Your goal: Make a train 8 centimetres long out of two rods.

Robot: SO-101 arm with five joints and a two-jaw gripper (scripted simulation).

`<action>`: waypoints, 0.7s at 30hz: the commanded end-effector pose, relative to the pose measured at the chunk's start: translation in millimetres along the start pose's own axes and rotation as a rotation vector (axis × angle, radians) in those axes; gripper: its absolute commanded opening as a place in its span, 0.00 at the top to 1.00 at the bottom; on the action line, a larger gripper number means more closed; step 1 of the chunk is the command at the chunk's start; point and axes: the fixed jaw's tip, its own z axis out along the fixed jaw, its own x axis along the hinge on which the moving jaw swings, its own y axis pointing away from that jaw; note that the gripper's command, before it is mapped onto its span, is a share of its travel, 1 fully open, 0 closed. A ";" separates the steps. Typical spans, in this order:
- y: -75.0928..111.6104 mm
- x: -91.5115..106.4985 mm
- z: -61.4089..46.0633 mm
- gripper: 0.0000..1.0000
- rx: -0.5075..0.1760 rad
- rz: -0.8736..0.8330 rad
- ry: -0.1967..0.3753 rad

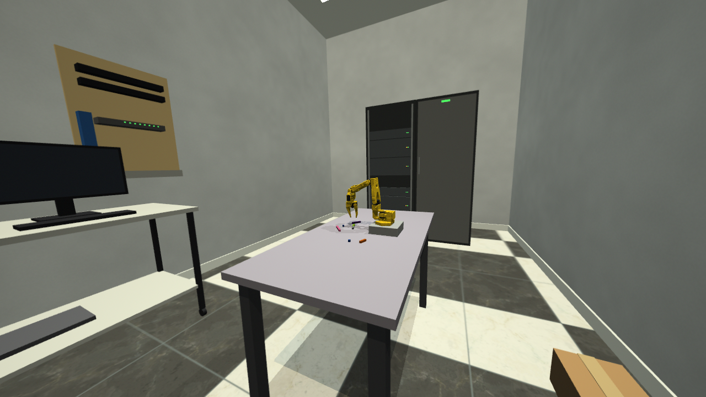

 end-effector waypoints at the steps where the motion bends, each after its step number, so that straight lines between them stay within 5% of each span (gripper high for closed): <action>1: 3.5 0.5 -4.8 0.83 -0.021 -0.054 -0.011; 21: 1.9 3.5 -4.1 0.83 -0.018 -0.446 -0.015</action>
